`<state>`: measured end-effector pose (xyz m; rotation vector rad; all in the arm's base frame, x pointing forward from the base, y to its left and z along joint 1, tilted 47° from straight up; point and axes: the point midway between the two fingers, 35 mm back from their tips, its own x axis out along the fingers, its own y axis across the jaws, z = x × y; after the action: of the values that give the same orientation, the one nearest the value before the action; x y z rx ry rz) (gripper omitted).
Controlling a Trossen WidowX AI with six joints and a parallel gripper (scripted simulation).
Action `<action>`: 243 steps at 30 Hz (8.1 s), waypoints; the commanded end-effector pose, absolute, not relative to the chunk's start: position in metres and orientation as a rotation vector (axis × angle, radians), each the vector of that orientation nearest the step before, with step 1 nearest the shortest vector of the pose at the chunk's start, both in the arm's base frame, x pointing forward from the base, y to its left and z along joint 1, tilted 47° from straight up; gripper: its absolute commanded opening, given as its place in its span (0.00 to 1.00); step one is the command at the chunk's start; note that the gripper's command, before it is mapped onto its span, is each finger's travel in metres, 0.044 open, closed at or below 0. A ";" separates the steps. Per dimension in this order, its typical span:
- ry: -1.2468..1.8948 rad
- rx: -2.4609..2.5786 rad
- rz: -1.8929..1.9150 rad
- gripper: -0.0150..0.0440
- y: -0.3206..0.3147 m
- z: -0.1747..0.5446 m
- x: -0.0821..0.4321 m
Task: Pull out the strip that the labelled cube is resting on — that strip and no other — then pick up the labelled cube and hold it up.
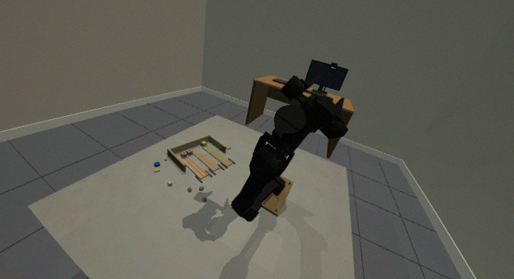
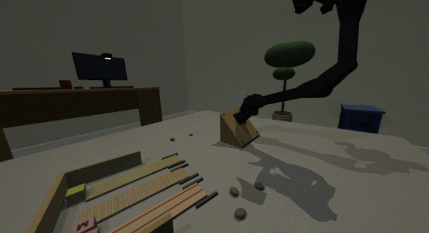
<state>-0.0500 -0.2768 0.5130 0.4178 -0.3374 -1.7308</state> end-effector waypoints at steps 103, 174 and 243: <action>1.534 0.718 0.558 0.25 0.107 0.080 0.410; 1.533 0.721 0.561 0.25 0.140 0.046 0.408; 1.538 0.723 0.560 0.25 0.150 0.054 0.313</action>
<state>0.3236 0.1474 0.0579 0.7211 1.5128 0.5645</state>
